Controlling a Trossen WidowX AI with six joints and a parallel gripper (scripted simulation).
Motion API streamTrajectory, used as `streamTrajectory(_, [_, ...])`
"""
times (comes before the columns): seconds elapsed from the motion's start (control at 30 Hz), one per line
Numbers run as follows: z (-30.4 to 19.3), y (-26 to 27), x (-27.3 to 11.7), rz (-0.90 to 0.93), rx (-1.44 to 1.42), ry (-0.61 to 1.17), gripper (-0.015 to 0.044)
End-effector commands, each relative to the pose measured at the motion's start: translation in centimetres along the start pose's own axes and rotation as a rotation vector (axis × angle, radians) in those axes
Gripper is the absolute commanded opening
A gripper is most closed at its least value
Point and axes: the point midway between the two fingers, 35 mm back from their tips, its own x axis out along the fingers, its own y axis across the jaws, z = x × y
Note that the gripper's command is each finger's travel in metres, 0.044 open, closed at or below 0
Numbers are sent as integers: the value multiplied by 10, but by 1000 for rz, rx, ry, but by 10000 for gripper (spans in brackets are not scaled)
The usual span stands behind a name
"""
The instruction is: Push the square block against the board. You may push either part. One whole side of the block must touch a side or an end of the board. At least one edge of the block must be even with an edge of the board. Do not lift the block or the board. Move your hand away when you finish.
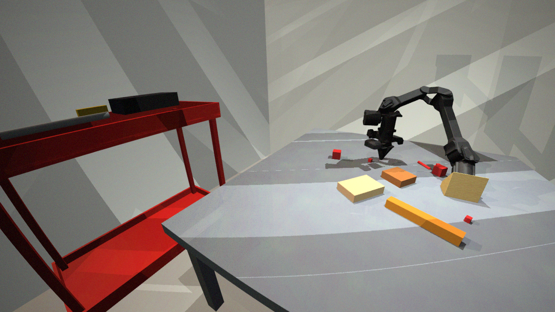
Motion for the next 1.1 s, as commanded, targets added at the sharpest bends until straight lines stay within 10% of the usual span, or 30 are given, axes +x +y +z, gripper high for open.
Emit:
streamTrajectory(0.0, [1,-2,-7,-3,9,7,0])
streamTrajectory(1.07, [-71,-54,-14,5,-1057,11,0])
